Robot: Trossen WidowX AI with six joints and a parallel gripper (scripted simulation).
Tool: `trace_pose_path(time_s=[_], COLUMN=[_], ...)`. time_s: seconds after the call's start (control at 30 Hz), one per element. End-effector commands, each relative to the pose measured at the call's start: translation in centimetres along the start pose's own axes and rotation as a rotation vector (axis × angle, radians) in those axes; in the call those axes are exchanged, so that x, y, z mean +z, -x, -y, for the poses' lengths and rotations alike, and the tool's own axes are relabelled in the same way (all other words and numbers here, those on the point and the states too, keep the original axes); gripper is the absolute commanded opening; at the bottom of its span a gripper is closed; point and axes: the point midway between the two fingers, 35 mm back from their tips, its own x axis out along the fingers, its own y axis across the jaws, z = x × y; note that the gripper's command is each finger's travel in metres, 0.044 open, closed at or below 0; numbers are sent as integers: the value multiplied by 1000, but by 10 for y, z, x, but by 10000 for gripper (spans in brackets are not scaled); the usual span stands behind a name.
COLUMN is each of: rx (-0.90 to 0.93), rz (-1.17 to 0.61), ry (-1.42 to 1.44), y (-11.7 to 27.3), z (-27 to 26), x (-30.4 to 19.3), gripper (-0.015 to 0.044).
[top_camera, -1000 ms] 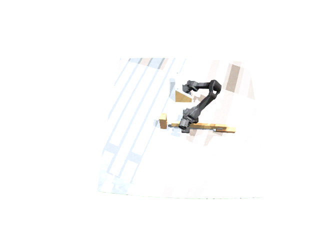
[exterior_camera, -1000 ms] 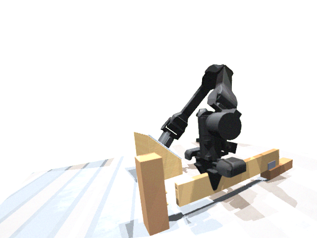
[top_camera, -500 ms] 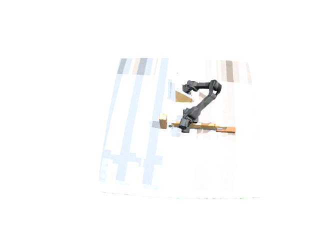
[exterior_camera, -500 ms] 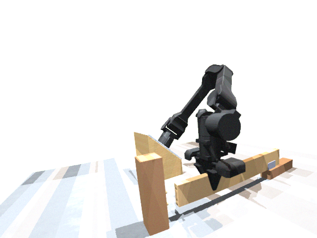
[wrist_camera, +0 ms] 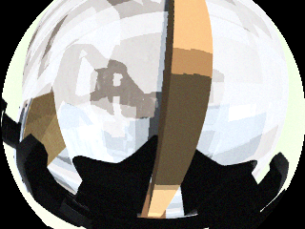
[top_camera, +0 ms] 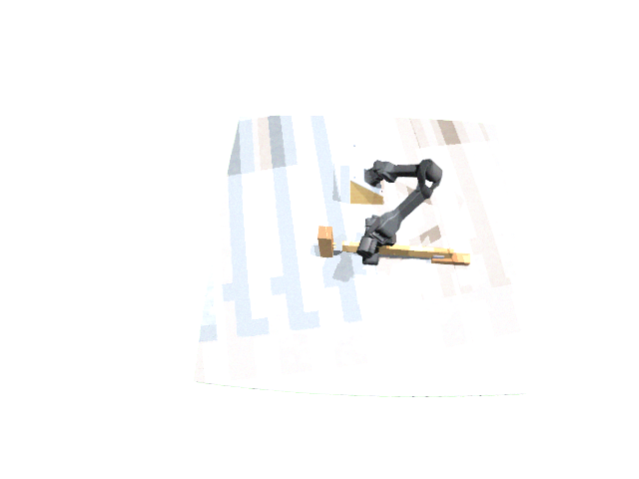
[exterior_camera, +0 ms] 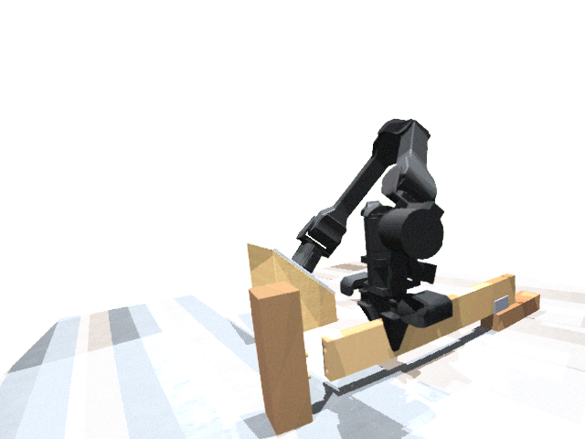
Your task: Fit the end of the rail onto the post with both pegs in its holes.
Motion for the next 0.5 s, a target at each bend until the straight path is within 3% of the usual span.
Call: trace_pose_path(time_s=[0.0, 0.47], rx=[-2, -2], rz=[0, 0], ry=[-2, -2], y=[0, 1], z=[0, 0], x=[0, 0], gripper=[0, 0])
